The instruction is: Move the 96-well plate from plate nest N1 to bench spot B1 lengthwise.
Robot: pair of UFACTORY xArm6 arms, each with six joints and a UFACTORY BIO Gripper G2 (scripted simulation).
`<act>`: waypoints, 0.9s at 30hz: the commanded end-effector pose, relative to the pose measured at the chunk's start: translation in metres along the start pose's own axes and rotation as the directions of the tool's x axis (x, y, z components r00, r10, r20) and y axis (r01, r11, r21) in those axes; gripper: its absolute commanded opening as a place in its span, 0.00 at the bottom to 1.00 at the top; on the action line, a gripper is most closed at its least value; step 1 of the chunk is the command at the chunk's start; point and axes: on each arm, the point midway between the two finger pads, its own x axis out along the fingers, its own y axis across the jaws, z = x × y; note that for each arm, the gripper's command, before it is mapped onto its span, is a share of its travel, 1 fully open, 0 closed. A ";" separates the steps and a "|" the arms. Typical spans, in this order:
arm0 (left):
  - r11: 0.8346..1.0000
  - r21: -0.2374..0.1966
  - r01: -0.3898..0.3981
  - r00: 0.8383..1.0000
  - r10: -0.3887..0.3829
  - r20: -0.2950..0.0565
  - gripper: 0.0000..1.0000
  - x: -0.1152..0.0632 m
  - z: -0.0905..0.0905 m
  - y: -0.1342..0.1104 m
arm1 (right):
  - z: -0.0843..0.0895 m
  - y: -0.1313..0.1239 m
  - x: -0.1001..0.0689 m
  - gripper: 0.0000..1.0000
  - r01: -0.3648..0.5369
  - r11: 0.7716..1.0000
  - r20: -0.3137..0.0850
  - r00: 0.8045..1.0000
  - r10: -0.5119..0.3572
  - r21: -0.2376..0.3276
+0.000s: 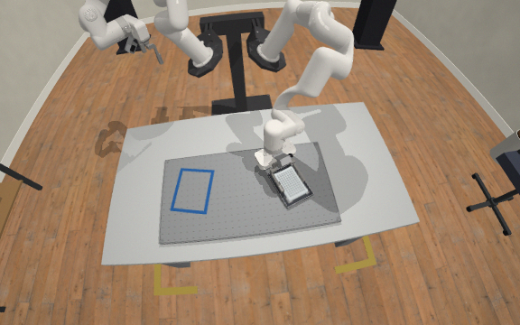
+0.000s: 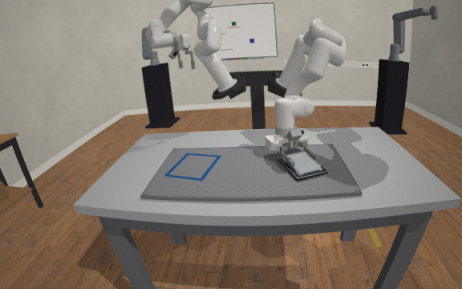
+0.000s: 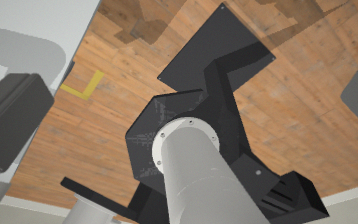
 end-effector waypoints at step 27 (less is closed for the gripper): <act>1.000 -0.002 0.000 1.000 0.000 0.003 0.00 0.001 0.017 0.000 | 0.001 0.000 -0.001 1.00 -0.001 1.000 0.002 1.000 0.001 0.000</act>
